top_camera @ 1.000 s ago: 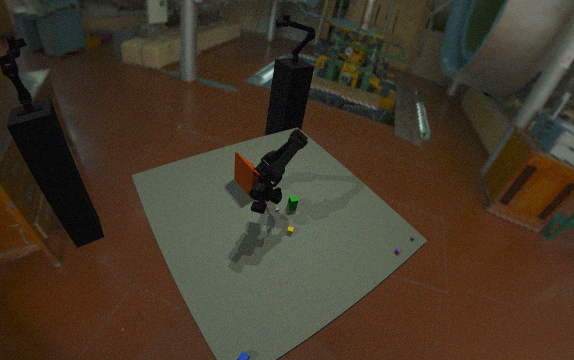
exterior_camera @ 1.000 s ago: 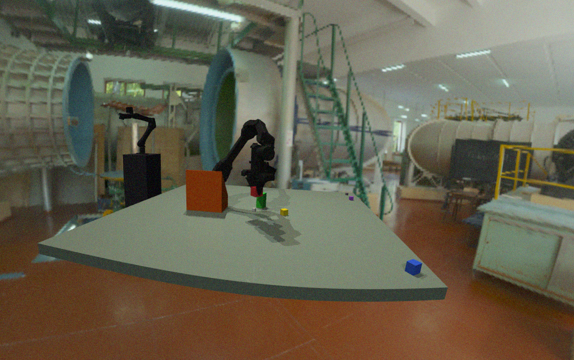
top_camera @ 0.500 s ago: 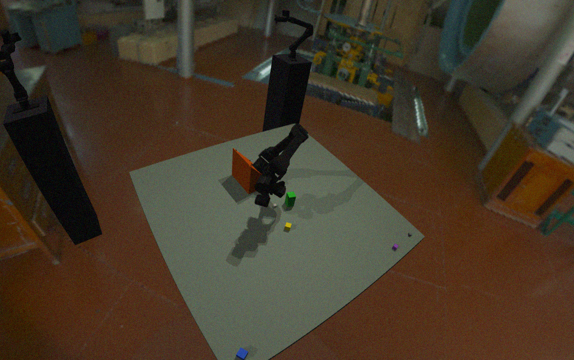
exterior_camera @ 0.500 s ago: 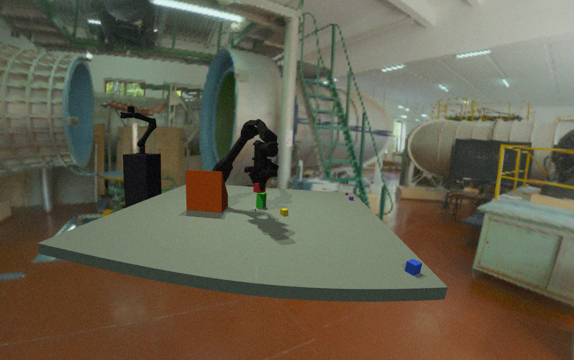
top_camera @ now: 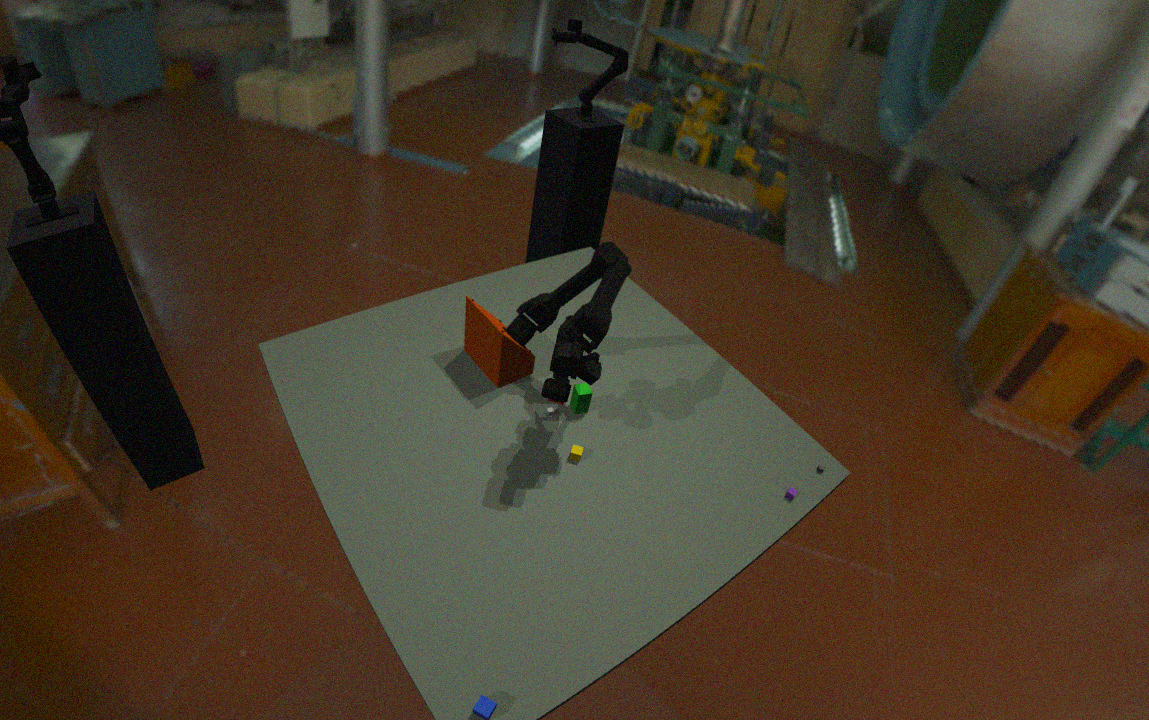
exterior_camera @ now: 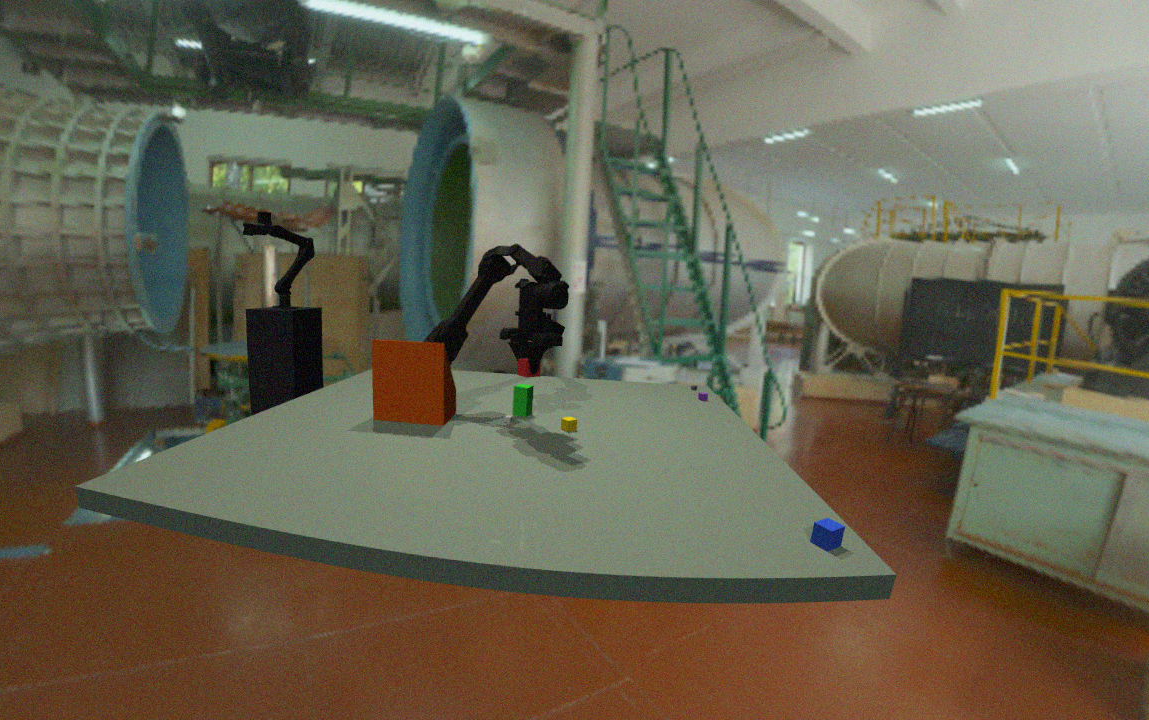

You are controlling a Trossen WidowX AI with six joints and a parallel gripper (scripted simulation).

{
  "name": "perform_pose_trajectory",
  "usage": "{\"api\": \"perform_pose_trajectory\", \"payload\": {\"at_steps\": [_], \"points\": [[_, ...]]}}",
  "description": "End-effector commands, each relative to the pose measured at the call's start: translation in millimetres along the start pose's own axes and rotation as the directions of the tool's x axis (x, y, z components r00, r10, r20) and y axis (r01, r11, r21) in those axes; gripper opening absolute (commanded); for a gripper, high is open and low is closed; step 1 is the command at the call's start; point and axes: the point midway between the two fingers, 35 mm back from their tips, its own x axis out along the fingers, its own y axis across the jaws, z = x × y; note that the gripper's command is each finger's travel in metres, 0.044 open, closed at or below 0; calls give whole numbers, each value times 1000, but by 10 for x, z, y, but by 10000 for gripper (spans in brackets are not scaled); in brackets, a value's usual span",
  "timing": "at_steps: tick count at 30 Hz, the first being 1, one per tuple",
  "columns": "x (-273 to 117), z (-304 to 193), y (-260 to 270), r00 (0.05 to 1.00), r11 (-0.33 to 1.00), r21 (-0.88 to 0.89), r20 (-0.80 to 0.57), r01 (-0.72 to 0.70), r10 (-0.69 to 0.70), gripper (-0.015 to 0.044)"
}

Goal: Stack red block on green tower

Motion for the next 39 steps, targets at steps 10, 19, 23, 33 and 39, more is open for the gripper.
{"api": "perform_pose_trajectory", "payload": {"at_steps": [10, 19, 23, 33, 39], "points": [[33, 383, 556, 1000, 1000, 1, 6, -13, 13, 0], [82, 567, 959, 1000, 1000, -2, 13, -26, 26, 0], [93, 593, 1028, 999, 1000, -3, 14, -29, 29, 0], [260, 586, 1031, 999, 1000, -3, 14, -29, 29, 0], [477, 587, 1043, 999, 1000, -3, 15, -30, 30, 0]]}}
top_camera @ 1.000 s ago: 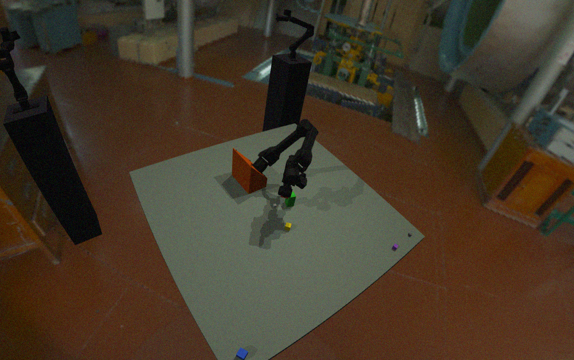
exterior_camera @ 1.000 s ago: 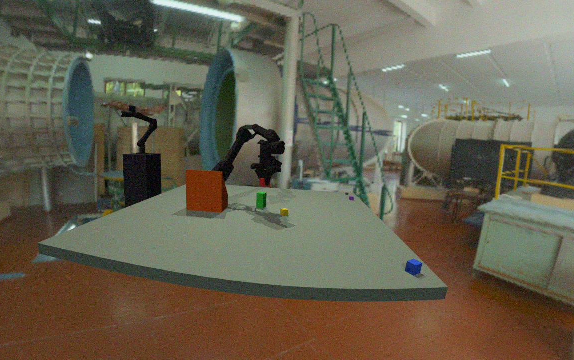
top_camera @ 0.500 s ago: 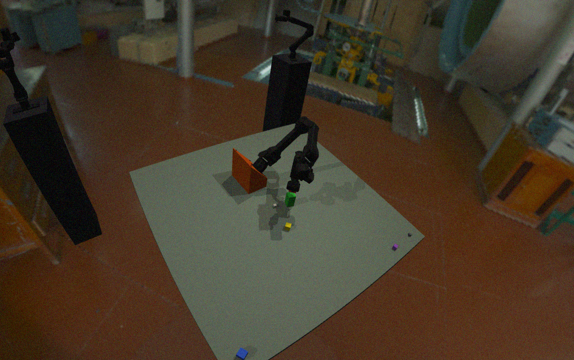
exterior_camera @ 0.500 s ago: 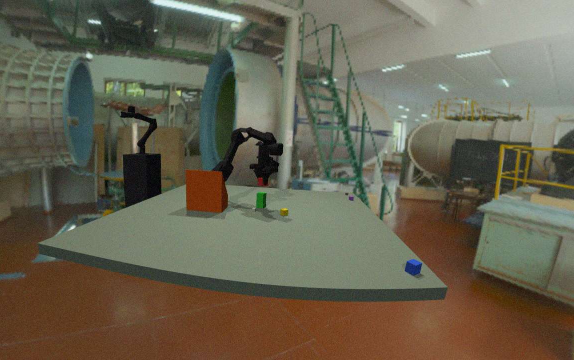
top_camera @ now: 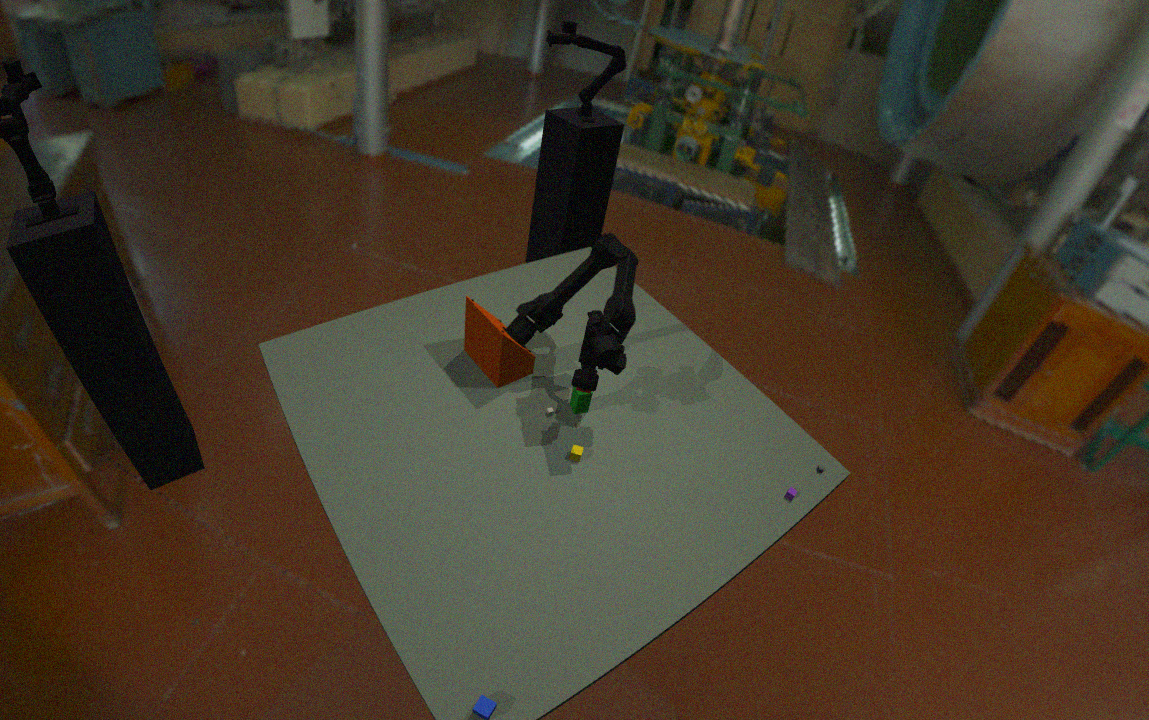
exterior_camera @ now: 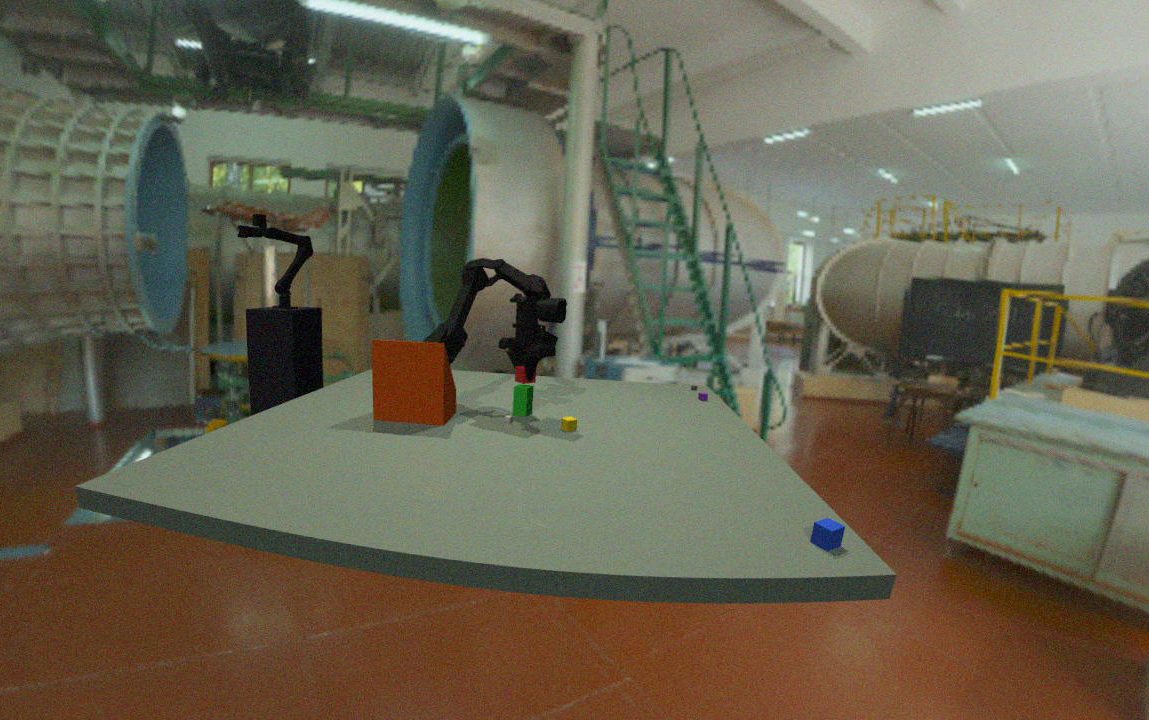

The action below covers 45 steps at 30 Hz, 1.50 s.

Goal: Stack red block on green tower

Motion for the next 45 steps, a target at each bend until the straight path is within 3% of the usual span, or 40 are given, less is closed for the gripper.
{"api": "perform_pose_trajectory", "payload": {"at_steps": [1, 35, 45], "points": [[120, -4, 26, 1000, 1000, 1, 0, -8, 8, 0], [90, -6, 24, 1000, 1000, 1, 0, -7, 7, 0], [122, -11, 22, 1000, 1000, 2, -3, -6, 6, 263]]}}
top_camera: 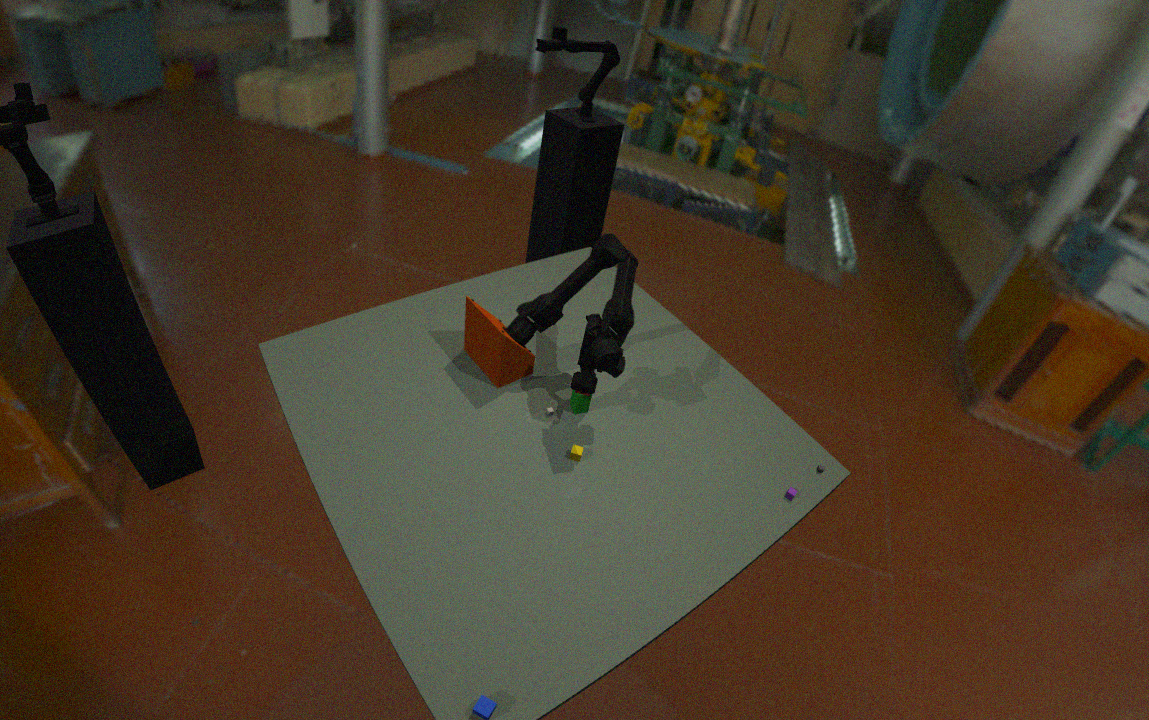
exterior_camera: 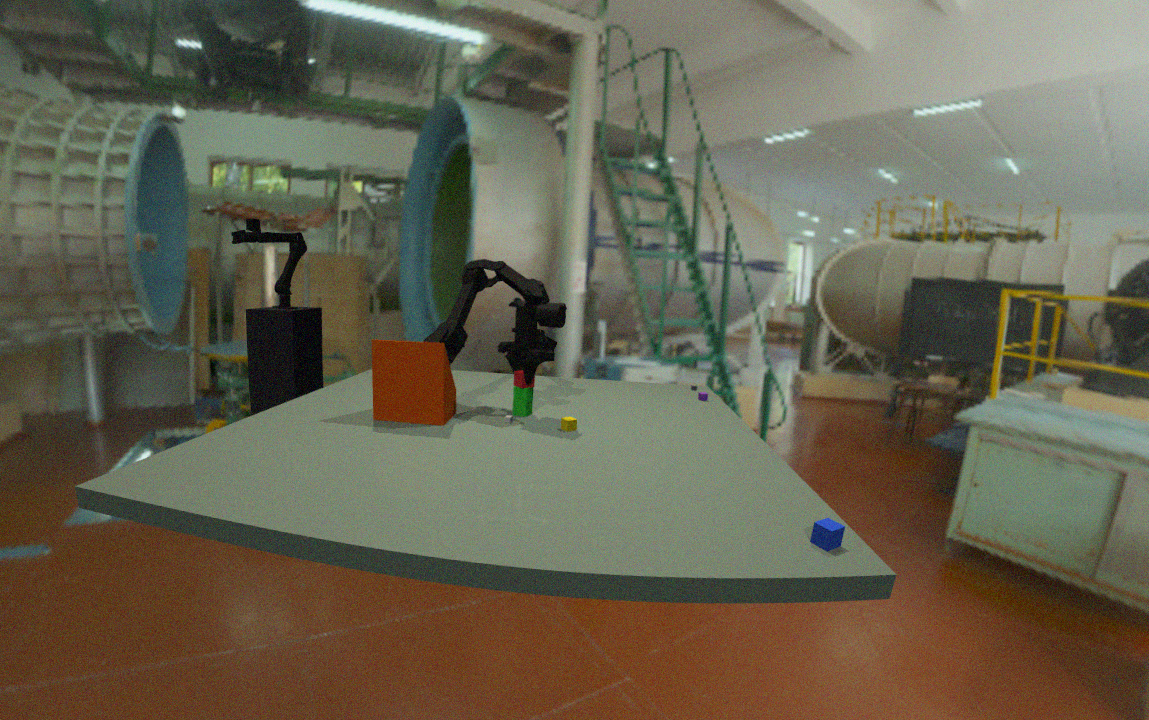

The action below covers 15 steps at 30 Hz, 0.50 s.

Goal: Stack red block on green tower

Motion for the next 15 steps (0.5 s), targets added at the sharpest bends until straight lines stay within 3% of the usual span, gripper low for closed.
{"api": "perform_pose_trajectory", "payload": {"at_steps": [1, 7, 15], "points": [[4, 0, -2, 1000, 1000, -1, 0, 1, -1, 289], [4, 0, -2, 1000, 1000, -1, 0, 1, -1, 440], [4, 0, -2, 1000, 1000, -1, 0, 1, -1, 440]]}}
